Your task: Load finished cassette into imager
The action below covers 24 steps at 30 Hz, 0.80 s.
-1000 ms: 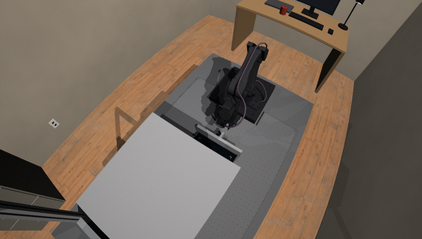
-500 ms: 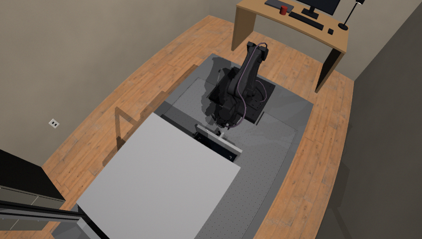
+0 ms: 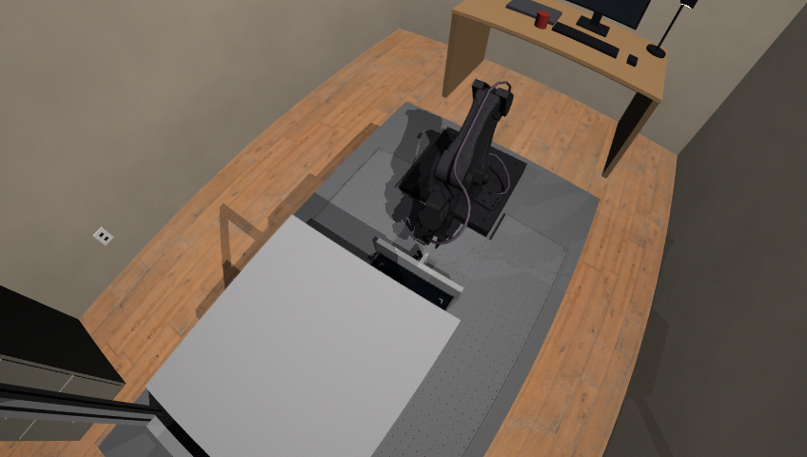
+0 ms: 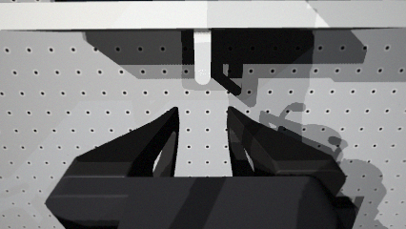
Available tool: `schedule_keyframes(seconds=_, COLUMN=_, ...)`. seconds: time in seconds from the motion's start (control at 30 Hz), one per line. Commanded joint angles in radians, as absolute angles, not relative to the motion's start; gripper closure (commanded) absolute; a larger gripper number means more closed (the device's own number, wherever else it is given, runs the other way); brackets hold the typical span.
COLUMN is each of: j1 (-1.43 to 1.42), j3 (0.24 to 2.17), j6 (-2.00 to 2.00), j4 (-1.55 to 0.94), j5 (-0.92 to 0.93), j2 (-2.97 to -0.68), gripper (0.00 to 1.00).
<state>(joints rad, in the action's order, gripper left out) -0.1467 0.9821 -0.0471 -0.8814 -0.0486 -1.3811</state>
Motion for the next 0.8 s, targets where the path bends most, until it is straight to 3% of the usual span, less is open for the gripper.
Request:
schedule_keyframes(seconds=0.0, j1=-0.153, j3=1.015, j6=-0.045, j4=-0.861, j5=-0.061, j2=-1.367, gripper=0.65)
schedule_keyframes(seconds=0.77, j1=-0.148, j3=0.961, j6=-0.041, j4=-0.839, j5=-0.06, j2=-1.383, gripper=0.65)
